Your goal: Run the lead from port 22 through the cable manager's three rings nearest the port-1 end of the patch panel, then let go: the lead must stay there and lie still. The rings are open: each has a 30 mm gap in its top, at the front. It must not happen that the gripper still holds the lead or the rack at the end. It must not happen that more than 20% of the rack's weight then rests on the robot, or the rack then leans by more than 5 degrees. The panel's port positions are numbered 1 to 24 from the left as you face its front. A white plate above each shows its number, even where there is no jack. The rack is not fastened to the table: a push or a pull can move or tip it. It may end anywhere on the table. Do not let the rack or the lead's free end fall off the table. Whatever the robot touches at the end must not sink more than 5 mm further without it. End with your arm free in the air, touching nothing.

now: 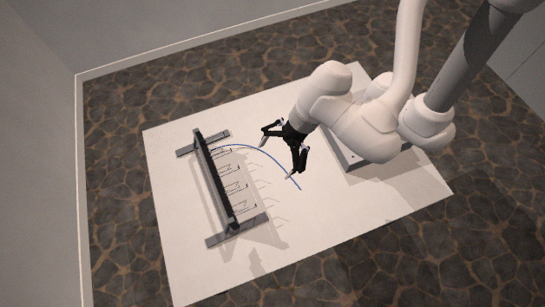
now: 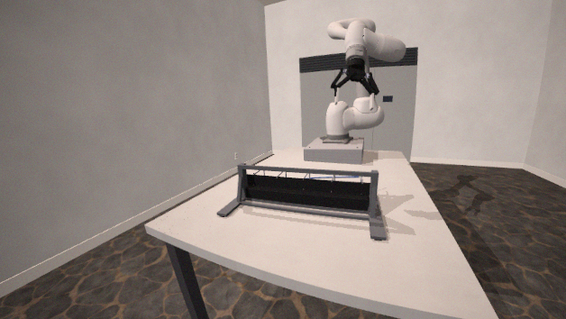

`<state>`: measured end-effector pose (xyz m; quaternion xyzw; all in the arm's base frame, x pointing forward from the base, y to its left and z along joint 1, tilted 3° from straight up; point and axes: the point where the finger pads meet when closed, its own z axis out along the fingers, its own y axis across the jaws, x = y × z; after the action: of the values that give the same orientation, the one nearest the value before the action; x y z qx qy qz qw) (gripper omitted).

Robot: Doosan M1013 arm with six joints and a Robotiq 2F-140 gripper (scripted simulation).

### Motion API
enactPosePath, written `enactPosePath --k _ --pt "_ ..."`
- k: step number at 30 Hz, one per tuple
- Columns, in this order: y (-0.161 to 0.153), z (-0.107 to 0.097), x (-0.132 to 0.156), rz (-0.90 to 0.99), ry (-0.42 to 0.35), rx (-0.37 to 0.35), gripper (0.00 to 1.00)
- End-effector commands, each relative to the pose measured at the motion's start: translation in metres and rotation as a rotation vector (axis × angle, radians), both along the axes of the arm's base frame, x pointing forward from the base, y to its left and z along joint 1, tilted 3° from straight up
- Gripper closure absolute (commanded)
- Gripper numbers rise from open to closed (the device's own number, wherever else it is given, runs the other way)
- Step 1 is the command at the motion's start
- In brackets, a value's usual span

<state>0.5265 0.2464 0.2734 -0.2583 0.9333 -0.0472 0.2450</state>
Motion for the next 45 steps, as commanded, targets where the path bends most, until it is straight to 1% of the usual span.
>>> enactPosePath --k 1,18,20,23,32,34,35,45 --pt "0.000 0.000 0.000 0.000 0.000 0.000 0.00" --pt "0.000 0.000 0.000 -0.001 0.000 0.001 0.00" --pt "-0.002 -0.003 0.000 -0.024 0.007 0.009 0.00" --pt "-0.015 -0.017 0.002 -0.157 0.045 0.060 0.00" --pt "-0.044 -0.050 0.002 -0.468 0.125 0.165 0.00" --pt "-0.044 -0.050 0.002 -0.468 0.125 0.165 0.00" --pt "-0.053 -0.060 0.001 -0.572 0.148 0.197 0.00" --pt "-0.083 -0.093 -0.003 -0.917 0.216 0.290 0.00"
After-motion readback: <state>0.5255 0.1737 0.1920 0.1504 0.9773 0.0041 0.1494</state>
